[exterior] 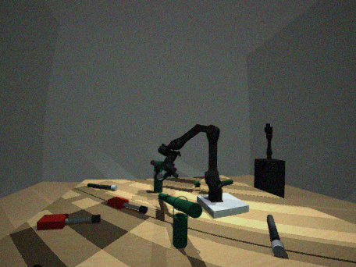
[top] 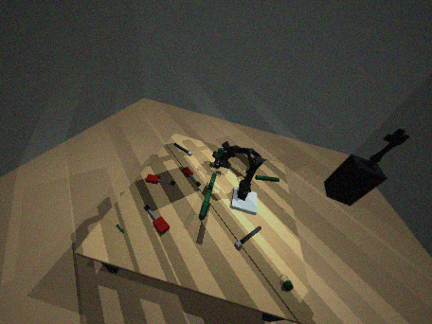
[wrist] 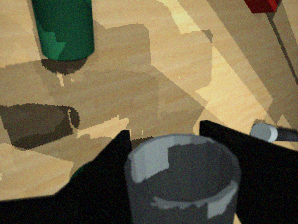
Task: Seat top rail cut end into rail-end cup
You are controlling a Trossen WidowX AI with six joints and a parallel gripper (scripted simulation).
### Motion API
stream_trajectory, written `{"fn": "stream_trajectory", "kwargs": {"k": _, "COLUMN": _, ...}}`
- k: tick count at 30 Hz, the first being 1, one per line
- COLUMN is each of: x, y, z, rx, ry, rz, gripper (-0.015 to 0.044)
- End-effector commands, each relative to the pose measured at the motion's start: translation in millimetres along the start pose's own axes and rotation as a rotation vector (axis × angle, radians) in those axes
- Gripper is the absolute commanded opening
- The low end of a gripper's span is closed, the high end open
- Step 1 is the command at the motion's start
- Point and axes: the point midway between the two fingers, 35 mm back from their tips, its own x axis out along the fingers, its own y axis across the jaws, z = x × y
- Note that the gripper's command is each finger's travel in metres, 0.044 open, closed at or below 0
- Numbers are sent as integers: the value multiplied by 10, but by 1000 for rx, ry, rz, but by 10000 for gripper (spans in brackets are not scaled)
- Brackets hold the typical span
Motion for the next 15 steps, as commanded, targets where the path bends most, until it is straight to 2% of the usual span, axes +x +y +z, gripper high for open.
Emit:
{"fn": "stream_trajectory", "kwargs": {"k": 1, "x": 0, "y": 0, "z": 0, "rx": -1, "ry": 0, "rz": 0, "gripper": 157}}
{"fn": "stream_trajectory", "kwargs": {"k": 11, "x": -133, "y": -90, "z": 153, "rx": -4, "ry": -2, "rz": 0, "gripper": 420}}
{"fn": "stream_trajectory", "kwargs": {"k": 12, "x": -165, "y": -109, "z": 190, "rx": -4, "ry": -3, "rz": -1, "gripper": 440}}
{"fn": "stream_trajectory", "kwargs": {"k": 15, "x": -263, "y": -161, "z": 305, "rx": -7, "ry": -4, "rz": -1, "gripper": 440}}
